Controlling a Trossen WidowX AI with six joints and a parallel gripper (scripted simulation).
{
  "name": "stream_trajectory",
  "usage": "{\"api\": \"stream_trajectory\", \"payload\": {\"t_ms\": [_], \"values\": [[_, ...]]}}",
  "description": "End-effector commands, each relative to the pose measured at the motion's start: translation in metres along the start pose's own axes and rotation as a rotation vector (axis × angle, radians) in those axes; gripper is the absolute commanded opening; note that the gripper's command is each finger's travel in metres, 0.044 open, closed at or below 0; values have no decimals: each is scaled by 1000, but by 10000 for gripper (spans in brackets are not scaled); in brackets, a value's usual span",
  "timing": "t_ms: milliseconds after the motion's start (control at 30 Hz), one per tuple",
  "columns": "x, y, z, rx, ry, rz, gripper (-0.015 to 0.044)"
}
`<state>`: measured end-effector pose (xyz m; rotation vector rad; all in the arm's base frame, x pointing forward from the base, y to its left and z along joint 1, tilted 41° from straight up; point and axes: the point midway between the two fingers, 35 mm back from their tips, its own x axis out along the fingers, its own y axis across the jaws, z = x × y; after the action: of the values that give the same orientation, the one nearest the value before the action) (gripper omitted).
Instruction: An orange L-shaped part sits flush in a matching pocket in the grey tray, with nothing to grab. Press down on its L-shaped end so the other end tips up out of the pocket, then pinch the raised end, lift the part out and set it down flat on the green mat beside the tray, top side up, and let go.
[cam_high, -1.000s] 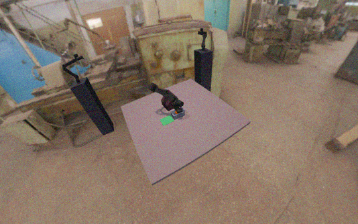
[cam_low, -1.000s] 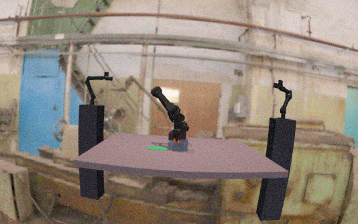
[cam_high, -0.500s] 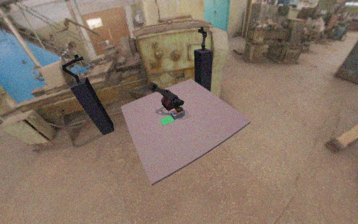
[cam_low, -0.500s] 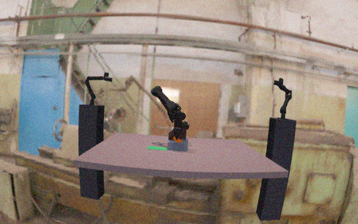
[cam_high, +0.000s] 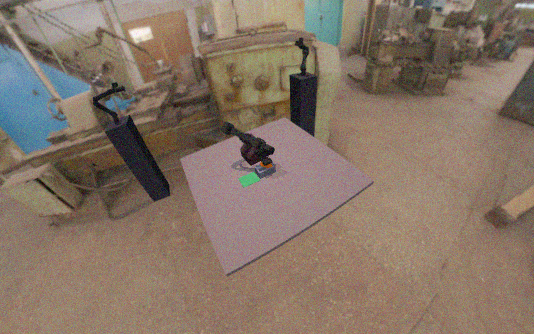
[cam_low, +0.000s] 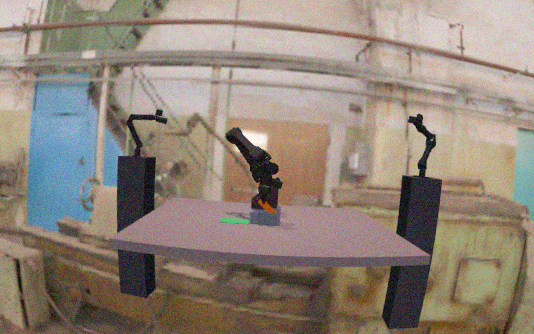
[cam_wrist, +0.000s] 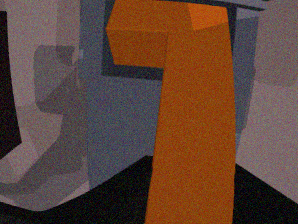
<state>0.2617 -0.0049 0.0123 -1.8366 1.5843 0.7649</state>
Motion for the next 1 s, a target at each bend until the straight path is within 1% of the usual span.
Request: {"api": "stream_trajectory", "payload": {"t_ms": [0, 900, 967], "values": [[-9, -1, 1, 7, -11, -5, 0], [-51, -1, 1, 7, -12, -5, 0], [-49, -1, 1, 7, -12, -5, 0]]}}
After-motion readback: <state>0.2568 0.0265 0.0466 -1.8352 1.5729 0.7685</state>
